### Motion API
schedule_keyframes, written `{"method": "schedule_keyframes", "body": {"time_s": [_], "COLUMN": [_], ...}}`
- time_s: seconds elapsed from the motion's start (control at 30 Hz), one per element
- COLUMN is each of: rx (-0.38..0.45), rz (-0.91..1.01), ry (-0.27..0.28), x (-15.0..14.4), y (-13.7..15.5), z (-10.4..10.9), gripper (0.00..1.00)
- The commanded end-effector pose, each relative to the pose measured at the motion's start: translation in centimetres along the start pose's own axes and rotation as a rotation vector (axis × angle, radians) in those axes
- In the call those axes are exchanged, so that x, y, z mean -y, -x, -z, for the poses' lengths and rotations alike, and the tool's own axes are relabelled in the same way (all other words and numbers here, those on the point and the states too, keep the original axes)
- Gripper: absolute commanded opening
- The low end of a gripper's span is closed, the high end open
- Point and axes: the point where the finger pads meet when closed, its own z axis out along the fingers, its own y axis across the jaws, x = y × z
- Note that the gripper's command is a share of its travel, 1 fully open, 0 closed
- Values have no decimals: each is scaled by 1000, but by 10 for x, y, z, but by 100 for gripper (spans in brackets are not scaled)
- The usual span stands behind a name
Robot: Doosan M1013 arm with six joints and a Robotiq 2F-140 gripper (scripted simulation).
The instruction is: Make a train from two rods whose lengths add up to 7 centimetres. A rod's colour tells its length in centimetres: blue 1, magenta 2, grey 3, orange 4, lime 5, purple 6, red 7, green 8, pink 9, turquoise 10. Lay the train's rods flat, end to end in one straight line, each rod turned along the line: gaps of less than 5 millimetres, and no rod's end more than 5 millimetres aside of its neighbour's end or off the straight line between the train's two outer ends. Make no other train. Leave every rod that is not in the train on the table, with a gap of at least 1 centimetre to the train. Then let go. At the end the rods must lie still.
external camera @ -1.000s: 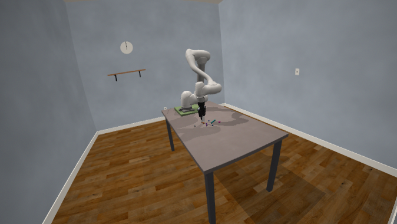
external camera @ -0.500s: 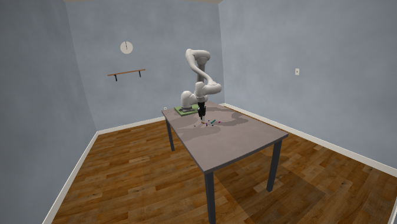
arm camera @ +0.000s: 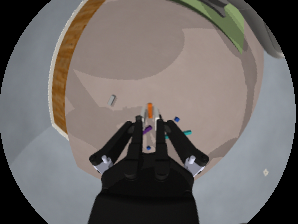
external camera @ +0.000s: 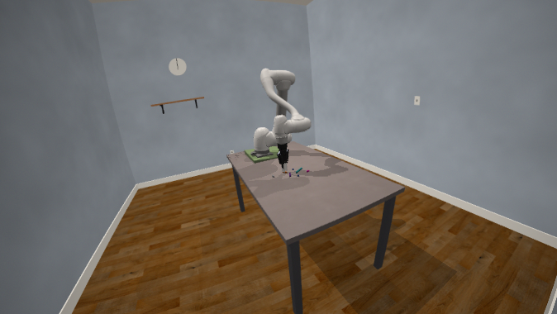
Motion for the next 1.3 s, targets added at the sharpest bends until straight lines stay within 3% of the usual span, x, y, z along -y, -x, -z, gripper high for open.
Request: {"method": "schedule_keyframes", "body": {"time_s": [0.0, 1.27], "rx": [0, 0], "rz": [0, 0], "ry": [0, 0], "x": [0, 0], "y": [0, 0], "z": [-3, -13], "gripper": [15, 15]}}
